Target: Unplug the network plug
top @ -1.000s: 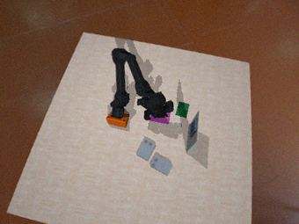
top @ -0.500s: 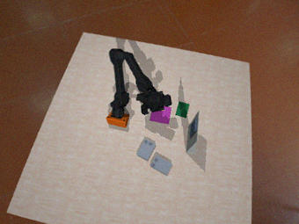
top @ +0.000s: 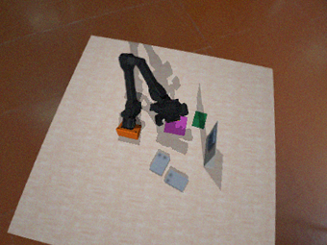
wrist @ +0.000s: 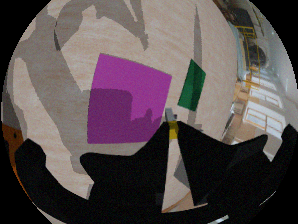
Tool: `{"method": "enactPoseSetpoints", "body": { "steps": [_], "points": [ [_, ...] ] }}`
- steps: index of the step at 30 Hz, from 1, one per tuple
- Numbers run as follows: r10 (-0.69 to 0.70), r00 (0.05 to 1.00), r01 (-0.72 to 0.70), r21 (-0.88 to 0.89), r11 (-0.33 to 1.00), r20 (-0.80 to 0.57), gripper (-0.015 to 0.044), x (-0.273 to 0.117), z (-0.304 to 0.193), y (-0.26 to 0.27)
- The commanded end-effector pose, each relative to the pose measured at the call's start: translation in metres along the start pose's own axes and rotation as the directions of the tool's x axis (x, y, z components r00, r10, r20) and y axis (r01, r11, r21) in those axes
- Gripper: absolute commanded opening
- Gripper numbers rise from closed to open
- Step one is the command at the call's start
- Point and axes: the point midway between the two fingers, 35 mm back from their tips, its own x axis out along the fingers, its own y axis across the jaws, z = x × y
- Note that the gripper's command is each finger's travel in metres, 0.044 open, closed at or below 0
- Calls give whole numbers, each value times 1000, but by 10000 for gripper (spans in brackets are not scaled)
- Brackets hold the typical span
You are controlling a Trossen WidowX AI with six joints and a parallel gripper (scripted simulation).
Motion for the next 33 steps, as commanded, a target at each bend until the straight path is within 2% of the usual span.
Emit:
{"method": "enactPoseSetpoints", "body": {
  "steps": [1,33],
  "points": [
    [9,1000,-9,11,1000,-2,0,4,-1,6],
    [8,1000,-8,11,1000,-1,0,31,0,24]
  ]
}}
